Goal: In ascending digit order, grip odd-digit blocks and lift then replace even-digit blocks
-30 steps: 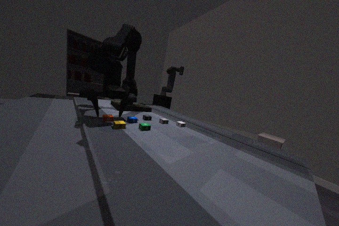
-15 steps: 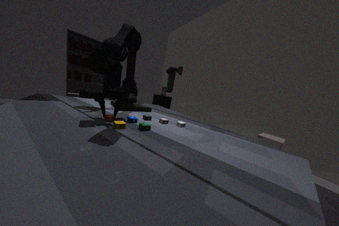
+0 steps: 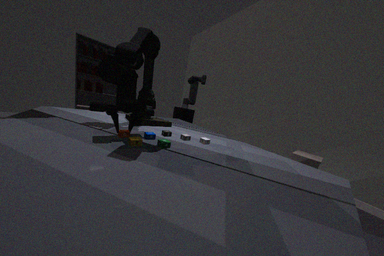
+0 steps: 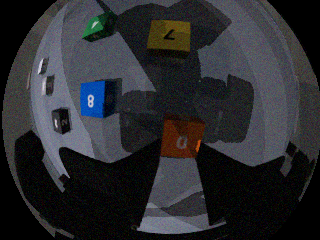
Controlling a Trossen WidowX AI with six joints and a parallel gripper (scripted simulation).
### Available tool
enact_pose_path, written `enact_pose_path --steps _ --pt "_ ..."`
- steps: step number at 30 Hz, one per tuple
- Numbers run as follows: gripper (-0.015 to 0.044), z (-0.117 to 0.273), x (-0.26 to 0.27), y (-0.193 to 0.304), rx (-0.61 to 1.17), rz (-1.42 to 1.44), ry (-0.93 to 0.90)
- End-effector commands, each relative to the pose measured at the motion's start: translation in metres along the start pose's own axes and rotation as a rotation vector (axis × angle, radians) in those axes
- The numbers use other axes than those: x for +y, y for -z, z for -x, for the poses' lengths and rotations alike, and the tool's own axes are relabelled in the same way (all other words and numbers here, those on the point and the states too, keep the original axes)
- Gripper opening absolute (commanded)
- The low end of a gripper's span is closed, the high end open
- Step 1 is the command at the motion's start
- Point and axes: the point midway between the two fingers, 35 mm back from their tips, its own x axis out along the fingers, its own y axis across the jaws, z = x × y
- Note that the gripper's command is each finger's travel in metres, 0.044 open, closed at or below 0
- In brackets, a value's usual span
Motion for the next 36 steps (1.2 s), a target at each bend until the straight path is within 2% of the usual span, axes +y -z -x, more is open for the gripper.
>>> enact_pose_path --steps 1,22,36 --pt "0.0120 0.005 0.000 0.000 -0.004 0.000 -0.001" --pt "0.0120 0.014 0.001 -0.001 0.006 -0.011 0.009" --pt "0.0120 -0.001 0.001 -0.001 0.006 -0.011 0.009"
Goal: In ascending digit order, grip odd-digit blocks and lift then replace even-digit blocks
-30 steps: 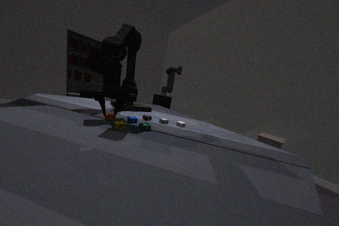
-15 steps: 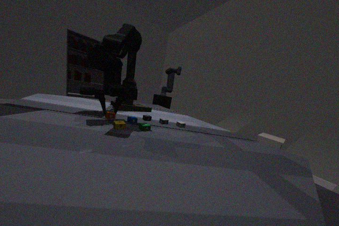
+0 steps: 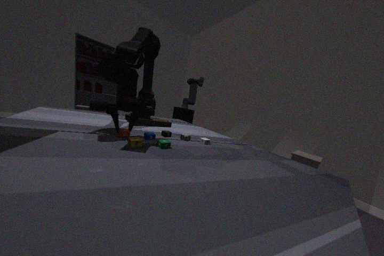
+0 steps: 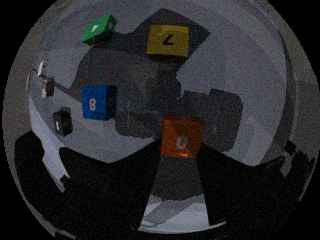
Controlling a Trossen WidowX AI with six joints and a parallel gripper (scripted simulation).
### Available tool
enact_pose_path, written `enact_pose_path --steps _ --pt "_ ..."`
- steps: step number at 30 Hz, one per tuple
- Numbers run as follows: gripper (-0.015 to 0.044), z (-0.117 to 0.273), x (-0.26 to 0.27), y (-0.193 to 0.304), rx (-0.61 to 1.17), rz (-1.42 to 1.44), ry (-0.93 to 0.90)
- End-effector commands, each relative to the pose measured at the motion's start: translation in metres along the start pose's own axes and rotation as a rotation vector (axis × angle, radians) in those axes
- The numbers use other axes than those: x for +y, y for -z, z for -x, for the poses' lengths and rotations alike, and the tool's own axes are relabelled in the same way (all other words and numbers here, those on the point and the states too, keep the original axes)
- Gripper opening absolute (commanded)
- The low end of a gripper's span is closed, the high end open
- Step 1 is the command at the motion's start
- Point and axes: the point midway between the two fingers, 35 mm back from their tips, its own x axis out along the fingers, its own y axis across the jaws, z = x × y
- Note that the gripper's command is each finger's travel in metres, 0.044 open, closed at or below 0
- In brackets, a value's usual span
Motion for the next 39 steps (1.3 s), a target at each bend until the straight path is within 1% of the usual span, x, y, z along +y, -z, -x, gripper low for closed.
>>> enact_pose_path --steps 1,7,17,18,21,24,29,31,36,39 --pt "0.0120 -0.005 0.000 0.002 0.012 -0.003 -0.001" --pt "0.0120 -0.005 0.000 0.002 0.012 -0.003 -0.001" --pt "0.0383 -0.005 0.000 0.002 0.012 -0.003 -0.001" --pt "0.0400 -0.005 0.000 0.002 0.012 -0.003 -0.001" --pt "0.0400 -0.002 0.000 0.002 0.012 -0.003 -0.001" --pt "0.0400 0.029 0.000 0.001 0.012 -0.003 -0.001" --pt "0.0400 0.032 0.000 0.002 0.012 -0.003 -0.001" --pt "0.0348 0.040 0.000 0.000 0.012 -0.003 -0.001" --pt "0.0216 0.104 0.000 -0.001 0.012 -0.003 -0.001" --pt "0.0137 0.113 0.000 0.000 0.012 -0.003 -0.001"
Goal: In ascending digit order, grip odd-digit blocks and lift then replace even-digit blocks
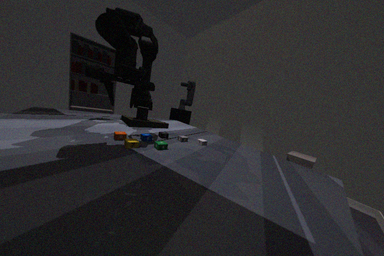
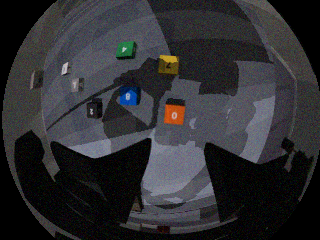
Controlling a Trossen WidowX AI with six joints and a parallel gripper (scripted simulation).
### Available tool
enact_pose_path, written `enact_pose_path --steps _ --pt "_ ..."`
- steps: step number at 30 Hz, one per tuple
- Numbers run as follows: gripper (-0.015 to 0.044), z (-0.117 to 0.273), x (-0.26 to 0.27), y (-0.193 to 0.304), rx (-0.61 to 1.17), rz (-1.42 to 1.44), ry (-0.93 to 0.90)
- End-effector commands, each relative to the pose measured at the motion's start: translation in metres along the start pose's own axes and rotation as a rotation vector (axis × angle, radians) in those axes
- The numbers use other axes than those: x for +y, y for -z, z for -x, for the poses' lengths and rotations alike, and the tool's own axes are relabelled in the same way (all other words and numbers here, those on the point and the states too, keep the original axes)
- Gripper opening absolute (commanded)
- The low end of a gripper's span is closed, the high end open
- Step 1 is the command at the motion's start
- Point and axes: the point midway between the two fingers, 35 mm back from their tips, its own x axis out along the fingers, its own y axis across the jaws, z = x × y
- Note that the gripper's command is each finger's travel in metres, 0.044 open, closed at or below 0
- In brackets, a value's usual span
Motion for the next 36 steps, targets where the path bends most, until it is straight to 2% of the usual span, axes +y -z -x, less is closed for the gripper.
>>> enact_pose_path --steps 1,11,17,27,33,36 --pt "0.0120 0.019 0.001 0.002 -0.004 -0.003 0.009" --pt "0.0120 0.019 0.003 -0.001 -0.003 -0.002 0.013" --pt "0.0120 0.024 0.043 -0.041 -0.008 0.004 0.041" --pt "0.0120 0.028 0.175 -0.112 -0.024 0.001 0.013" --pt "0.0120 0.024 0.273 -0.121 -0.018 -0.001 -0.008" --pt "0.0120 0.022 0.303 -0.119 -0.014 -0.001 -0.013"
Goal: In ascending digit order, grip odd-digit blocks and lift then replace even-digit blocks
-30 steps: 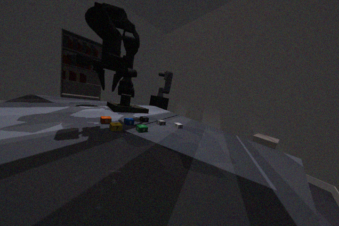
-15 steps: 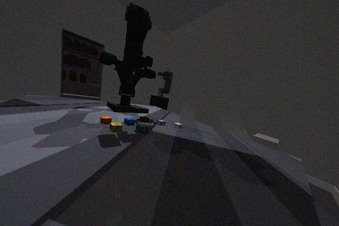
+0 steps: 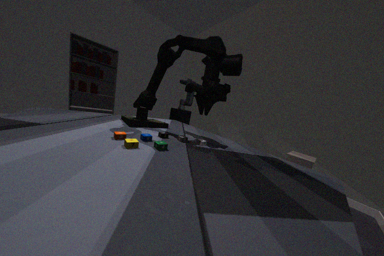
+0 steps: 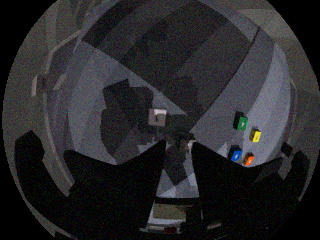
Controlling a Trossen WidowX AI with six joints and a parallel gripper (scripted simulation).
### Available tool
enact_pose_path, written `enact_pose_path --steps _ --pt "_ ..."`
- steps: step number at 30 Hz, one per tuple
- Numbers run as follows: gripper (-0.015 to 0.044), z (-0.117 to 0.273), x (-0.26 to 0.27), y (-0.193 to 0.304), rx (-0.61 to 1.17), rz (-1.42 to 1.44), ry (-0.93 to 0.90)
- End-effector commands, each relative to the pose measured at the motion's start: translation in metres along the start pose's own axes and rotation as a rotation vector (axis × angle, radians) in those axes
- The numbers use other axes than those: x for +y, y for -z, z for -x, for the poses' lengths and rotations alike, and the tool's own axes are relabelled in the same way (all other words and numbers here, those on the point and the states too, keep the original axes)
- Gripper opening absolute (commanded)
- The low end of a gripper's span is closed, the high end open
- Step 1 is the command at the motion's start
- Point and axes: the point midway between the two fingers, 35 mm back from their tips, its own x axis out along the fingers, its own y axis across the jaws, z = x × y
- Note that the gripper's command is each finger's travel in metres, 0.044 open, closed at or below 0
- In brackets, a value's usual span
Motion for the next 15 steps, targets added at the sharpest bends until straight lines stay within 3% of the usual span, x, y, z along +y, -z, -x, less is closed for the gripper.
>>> enact_pose_path --steps 1,4,6,11,15 --pt "0.0120 -0.003 0.037 0.002 0.010 -0.010 -0.009" --pt "0.0120 -0.003 0.038 0.003 0.010 -0.010 -0.010" --pt "0.0173 -0.012 0.039 0.002 0.010 -0.010 -0.010" --pt "0.0304 -0.075 0.039 0.002 0.010 -0.010 -0.010" --pt "0.0400 -0.084 0.039 0.004 0.010 -0.010 -0.010"
